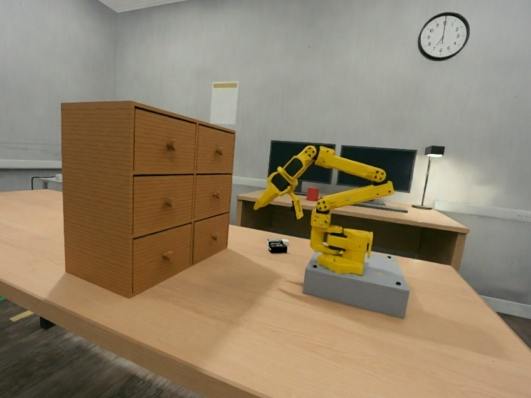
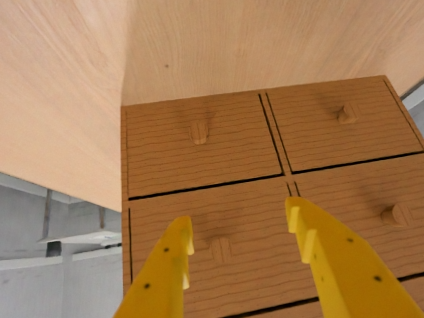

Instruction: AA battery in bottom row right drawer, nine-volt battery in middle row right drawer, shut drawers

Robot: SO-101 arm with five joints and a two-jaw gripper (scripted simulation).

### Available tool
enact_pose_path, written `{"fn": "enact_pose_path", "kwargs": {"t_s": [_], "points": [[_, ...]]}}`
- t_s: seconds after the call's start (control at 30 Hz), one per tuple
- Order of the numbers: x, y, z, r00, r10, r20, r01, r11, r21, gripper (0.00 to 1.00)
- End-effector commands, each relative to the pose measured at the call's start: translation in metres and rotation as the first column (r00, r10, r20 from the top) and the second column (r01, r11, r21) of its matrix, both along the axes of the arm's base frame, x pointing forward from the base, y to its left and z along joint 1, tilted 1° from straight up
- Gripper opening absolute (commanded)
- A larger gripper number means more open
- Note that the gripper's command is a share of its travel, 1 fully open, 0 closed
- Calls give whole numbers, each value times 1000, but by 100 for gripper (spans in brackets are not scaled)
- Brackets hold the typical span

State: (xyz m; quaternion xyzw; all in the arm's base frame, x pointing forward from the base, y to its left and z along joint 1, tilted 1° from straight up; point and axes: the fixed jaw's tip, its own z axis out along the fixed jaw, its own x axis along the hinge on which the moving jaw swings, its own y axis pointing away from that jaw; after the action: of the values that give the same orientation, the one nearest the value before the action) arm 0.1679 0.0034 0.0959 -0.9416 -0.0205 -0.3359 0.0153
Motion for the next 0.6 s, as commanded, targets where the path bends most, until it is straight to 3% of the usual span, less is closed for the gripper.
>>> {"fn": "enact_pose_path", "kwargs": {"t_s": [0.0, 0.4, 0.57], "points": [[1, 2, 5, 1000, 1, 22, -2, 1000, 9, 21], [1, 2, 5, 1000, 1, 22, -2, 1000, 9, 21], [0, 1, 5, 995, -96, 12, 95, 992, 88, 21]]}}
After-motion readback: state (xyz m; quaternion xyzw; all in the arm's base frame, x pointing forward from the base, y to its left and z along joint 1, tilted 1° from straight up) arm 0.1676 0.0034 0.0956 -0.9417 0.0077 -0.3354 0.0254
